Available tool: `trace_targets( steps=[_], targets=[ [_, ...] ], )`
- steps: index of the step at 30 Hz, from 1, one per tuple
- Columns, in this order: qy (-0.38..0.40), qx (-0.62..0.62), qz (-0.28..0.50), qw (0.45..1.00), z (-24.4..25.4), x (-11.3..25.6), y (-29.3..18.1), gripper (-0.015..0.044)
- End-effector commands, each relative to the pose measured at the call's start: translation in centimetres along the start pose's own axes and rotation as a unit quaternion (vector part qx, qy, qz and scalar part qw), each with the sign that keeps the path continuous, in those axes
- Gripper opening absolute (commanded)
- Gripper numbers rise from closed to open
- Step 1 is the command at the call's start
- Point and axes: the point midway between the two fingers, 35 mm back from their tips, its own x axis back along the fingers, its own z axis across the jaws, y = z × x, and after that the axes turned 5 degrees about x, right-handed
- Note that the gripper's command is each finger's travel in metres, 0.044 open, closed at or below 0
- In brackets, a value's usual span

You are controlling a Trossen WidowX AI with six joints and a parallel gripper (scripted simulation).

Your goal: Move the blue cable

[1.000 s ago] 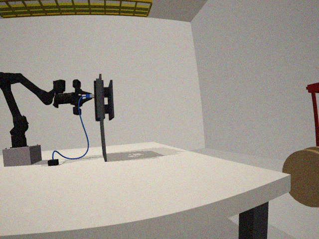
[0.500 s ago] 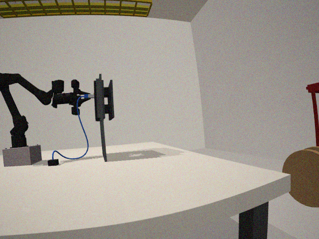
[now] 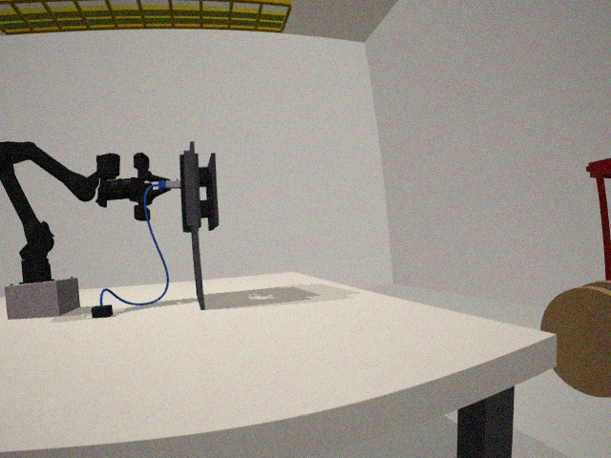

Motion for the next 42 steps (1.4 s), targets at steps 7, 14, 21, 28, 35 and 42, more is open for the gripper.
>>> trace_targets(
  steps=[7, 14, 21, 28, 35, 42],
  targets=[
    [-0.003, -0.004, 0.002, 1.0, -0.2, 0.7, -0.1, 0.0],
    [-0.003, -0.005, 0.002, 1.0, -0.2, 1.1, -0.1, 0.0],
    [-0.003, -0.005, 0.002, 1.0, -0.2, 1.5, -0.1, 0.0],
    [-0.003, -0.005, 0.002, 1.0, 0.6, 1.4, 0.2, 0.0],
    [-0.003, -0.005, 0.002, 1.0, 3.0, 0.9, 0.7, 0.0],
    [-0.003, -0.005, 0.002, 1.0, 5.3, 0.8, 0.9, 0.0]
  ],
)
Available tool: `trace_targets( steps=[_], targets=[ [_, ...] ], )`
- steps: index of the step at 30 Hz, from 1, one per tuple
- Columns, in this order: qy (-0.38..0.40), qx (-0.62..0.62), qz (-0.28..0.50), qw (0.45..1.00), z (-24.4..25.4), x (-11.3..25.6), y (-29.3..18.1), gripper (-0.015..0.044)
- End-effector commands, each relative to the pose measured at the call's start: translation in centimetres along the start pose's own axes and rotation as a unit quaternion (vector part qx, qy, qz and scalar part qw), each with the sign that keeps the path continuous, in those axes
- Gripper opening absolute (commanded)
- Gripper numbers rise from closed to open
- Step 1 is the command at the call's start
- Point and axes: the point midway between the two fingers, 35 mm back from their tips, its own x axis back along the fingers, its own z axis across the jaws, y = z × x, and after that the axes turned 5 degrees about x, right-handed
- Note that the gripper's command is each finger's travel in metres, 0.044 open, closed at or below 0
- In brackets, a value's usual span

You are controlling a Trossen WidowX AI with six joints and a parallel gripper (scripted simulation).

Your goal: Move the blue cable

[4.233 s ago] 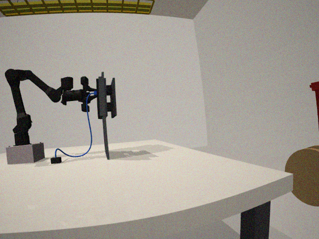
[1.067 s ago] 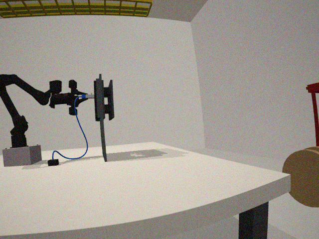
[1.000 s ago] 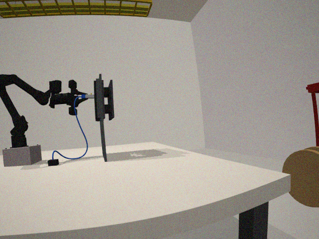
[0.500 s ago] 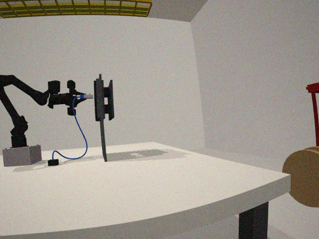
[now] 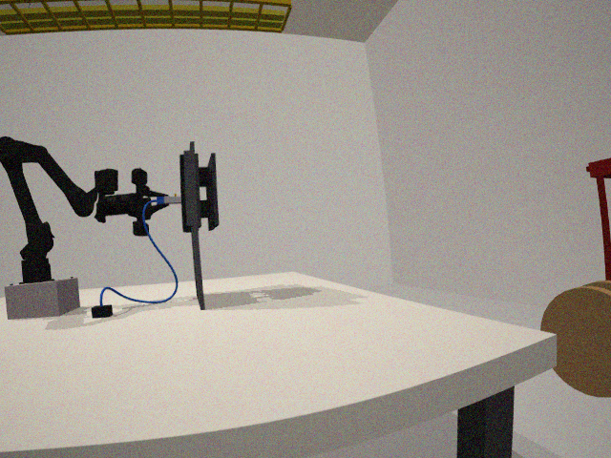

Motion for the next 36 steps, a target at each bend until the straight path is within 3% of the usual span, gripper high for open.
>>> trace_targets(
  steps=[1, 13, 36],
  targets=[
    [-0.001, -0.003, 0.002, 1.0, 1.3, 0.0, 0.1, 0.0],
    [-0.001, -0.003, 0.002, 1.0, 4.7, 0.6, 0.0, 0.0],
    [0.001, -0.003, 0.038, 0.999, 4.3, -0.5, 0.2, 0.0]
  ],
)
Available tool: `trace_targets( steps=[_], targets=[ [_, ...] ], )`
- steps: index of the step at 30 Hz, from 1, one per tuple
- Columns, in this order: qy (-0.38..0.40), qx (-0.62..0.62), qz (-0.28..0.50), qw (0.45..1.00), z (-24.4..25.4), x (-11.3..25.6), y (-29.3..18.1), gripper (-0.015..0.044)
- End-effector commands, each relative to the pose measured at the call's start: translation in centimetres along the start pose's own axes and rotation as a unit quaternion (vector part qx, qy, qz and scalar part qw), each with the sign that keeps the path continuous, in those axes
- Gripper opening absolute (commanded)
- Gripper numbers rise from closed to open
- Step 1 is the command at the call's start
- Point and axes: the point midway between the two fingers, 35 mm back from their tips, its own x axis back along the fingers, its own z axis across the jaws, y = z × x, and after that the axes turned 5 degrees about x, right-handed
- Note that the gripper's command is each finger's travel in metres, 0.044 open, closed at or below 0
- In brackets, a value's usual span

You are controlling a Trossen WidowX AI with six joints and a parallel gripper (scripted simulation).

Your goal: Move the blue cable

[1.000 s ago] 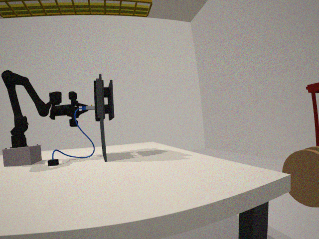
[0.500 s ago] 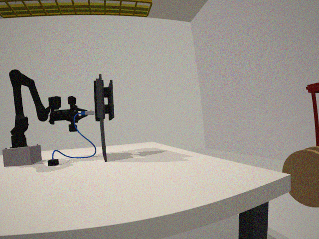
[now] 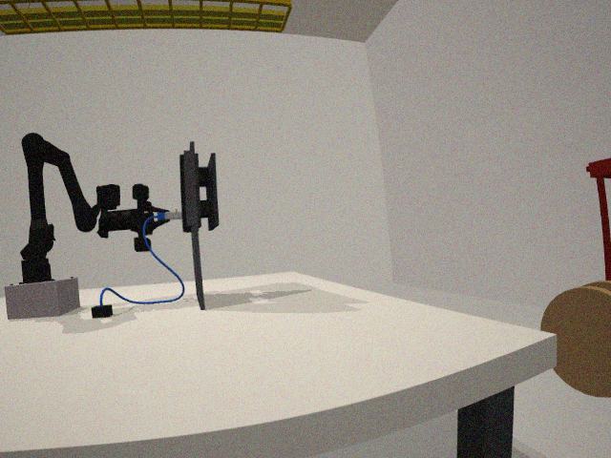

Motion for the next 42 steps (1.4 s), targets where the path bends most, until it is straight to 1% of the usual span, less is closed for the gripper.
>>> trace_targets(
  steps=[1, 42],
  targets=[
    [-0.003, -0.005, 0.011, 1.0, -0.2, -0.3, 0.1, 0.0],
    [-0.006, -0.008, 0.017, 1.0, -0.4, -2.2, 0.2, 0.0]
  ],
)
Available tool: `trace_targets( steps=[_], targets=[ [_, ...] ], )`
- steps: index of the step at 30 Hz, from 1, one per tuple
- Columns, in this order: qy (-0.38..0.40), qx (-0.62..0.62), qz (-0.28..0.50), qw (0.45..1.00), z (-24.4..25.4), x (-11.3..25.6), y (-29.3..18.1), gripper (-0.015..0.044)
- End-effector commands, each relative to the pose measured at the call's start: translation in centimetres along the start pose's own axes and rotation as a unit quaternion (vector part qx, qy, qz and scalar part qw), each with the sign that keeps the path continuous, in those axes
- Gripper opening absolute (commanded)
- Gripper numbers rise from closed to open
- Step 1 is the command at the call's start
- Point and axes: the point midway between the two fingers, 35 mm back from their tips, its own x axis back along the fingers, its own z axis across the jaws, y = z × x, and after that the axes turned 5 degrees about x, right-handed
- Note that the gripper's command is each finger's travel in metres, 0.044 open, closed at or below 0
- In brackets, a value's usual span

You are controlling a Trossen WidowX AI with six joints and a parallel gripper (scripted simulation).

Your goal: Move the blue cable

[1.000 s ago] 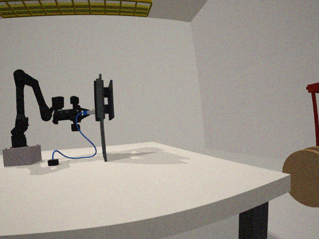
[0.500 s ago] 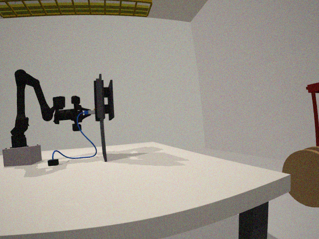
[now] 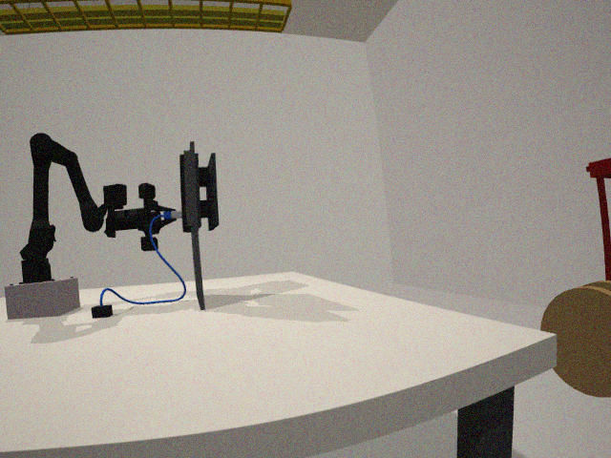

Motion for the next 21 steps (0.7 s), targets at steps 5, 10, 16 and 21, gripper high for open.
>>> trace_targets(
  steps=[5, 10, 16, 21],
  targets=[
    [-0.004, -0.004, -0.002, 1.0, -0.24, -0.43, 0.04, 0.0],
    [-0.004, -0.004, -0.002, 1.0, -0.26, -0.7, 0.06, 0.0],
    [-0.004, -0.004, -0.002, 1.0, -0.27, -0.95, 0.15, 0.0],
    [-0.004, -0.004, -0.002, 1.0, -0.28, -1.18, 0.16, 0.0]
  ],
)
